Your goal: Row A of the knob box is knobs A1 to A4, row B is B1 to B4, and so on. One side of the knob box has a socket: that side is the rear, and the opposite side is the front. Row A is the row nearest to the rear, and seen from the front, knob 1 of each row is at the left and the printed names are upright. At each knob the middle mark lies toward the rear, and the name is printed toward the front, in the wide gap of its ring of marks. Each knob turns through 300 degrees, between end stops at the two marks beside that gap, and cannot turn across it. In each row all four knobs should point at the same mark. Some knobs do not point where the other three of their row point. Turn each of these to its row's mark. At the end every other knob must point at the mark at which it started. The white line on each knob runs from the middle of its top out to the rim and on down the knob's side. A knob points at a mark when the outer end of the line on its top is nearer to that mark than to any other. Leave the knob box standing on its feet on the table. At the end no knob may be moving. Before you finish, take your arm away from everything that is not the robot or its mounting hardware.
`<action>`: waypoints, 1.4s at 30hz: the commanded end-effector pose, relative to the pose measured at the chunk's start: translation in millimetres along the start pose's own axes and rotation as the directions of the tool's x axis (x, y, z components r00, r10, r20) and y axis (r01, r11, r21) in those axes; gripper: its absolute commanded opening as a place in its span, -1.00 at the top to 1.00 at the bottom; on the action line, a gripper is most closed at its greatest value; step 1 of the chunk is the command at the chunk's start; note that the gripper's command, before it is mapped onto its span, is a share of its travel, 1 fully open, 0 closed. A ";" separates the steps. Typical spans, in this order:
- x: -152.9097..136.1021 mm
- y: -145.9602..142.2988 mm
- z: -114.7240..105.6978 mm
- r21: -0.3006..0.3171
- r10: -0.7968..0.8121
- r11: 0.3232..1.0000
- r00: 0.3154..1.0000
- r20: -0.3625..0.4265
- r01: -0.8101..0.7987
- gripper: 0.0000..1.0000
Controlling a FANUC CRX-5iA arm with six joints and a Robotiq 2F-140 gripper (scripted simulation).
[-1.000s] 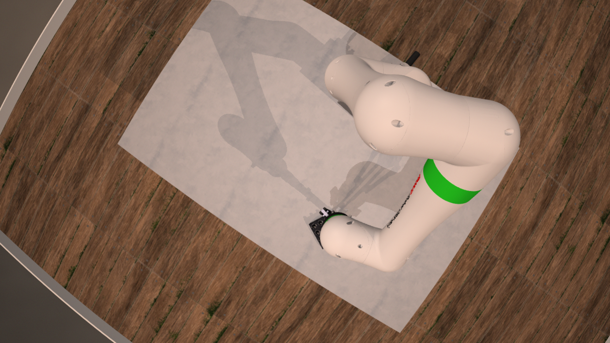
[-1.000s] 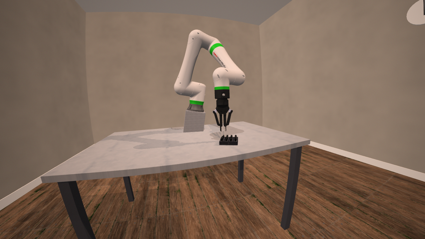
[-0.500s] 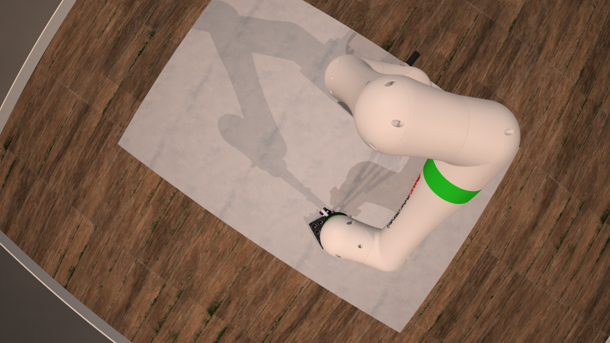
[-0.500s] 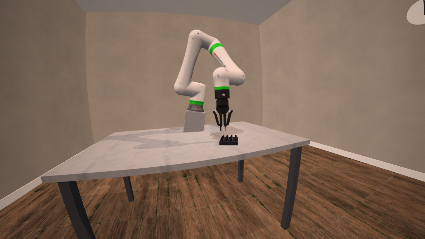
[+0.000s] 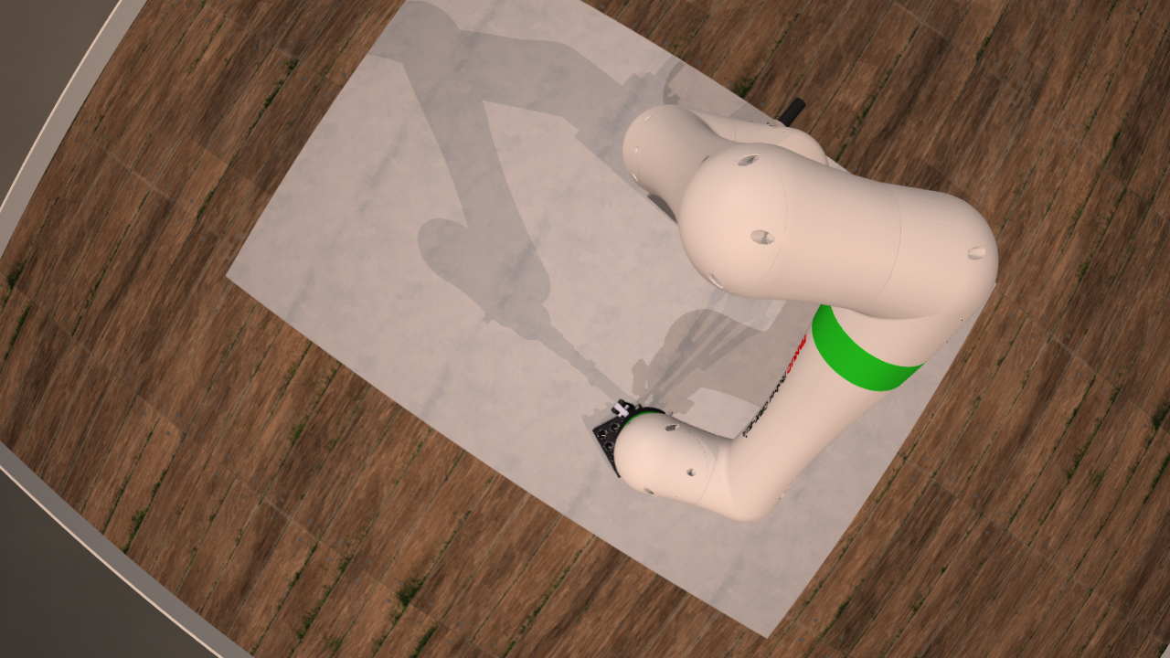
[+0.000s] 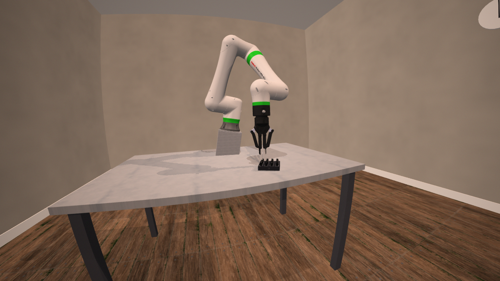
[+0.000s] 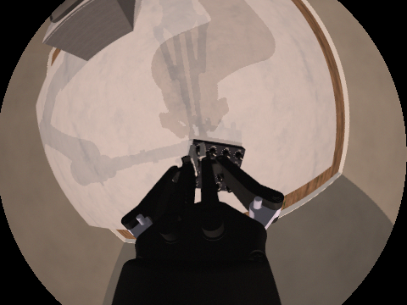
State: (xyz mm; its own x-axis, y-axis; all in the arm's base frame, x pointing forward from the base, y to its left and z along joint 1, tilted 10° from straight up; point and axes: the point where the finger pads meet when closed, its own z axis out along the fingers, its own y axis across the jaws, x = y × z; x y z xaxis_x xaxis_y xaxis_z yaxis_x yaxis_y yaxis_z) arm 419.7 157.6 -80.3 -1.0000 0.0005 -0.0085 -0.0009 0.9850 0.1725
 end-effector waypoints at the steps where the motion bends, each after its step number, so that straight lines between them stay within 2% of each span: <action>1: -0.2 0.0 -0.1 -0.001 -0.052 0.999 0.999 0.000 0.052 0.90; 10: -0.2 0.0 -0.1 -0.001 -0.193 0.981 0.981 0.000 0.193 0.90; 15: -0.2 0.0 -0.1 -0.001 -0.315 0.949 0.949 0.000 0.315 0.90; 25: -0.2 0.0 -0.1 -0.001 -0.553 0.833 0.833 0.000 0.553 0.90; 27: -0.2 0.0 -0.1 -0.001 -0.553 0.833 0.833 0.000 0.553 0.90; 36: -0.2 0.0 -0.1 -0.001 -0.701 0.713 0.713 0.001 0.701 0.90; 42: -0.2 0.0 -0.1 -0.001 -0.755 0.656 0.656 0.001 0.755 0.90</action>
State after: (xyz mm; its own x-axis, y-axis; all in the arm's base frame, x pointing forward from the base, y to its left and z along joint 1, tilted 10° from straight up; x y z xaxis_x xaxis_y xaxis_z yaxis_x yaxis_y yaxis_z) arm 419.7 157.6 -80.3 -0.6835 -0.7182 -0.1305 -0.7299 0.6748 0.1087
